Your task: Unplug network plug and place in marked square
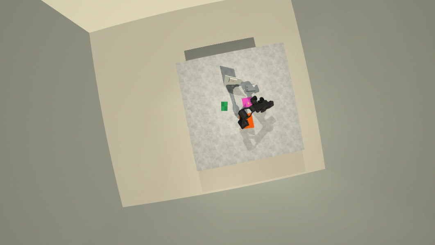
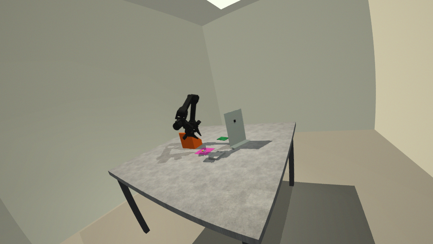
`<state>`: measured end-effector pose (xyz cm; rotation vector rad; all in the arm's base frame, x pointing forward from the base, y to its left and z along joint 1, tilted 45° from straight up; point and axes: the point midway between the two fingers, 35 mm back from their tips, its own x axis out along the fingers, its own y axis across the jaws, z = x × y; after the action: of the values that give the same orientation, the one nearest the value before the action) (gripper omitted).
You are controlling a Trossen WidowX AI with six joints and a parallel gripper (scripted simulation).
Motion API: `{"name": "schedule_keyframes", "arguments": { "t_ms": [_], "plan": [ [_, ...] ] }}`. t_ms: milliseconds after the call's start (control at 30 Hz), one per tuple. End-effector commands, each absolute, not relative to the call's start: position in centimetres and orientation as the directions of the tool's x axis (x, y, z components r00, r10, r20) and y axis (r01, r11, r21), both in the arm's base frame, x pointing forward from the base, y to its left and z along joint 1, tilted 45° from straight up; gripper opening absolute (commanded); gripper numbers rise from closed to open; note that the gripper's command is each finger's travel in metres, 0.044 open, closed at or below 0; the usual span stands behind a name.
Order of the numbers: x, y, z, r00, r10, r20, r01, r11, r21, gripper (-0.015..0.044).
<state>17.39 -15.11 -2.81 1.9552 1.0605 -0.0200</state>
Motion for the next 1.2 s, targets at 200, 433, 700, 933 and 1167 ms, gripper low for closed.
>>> {"name": "schedule_keyframes", "arguments": {
  "t_ms": [200, 433, 700, 933, 1167],
  "plan": [
    [17.3, -16.7, -1.6, 0.636, 0.664, -0.393, 0.684, -0.250, 0.685, 0.0156],
    [17.0, -18.7, 0.1, 0.639, 0.659, -0.397, 0.687, -0.257, 0.679, 0.0156],
    [16.5, -20.7, 2.3, 0.642, 0.655, -0.399, 0.691, -0.268, 0.671, 0.0156],
    [15.9, -22.2, 4.5, 0.644, 0.653, -0.398, 0.694, -0.281, 0.663, 0.0156],
    [15.8, -22.5, 4.9, 0.645, 0.653, -0.398, 0.695, -0.283, 0.661, 0.0235]
  ]
}}
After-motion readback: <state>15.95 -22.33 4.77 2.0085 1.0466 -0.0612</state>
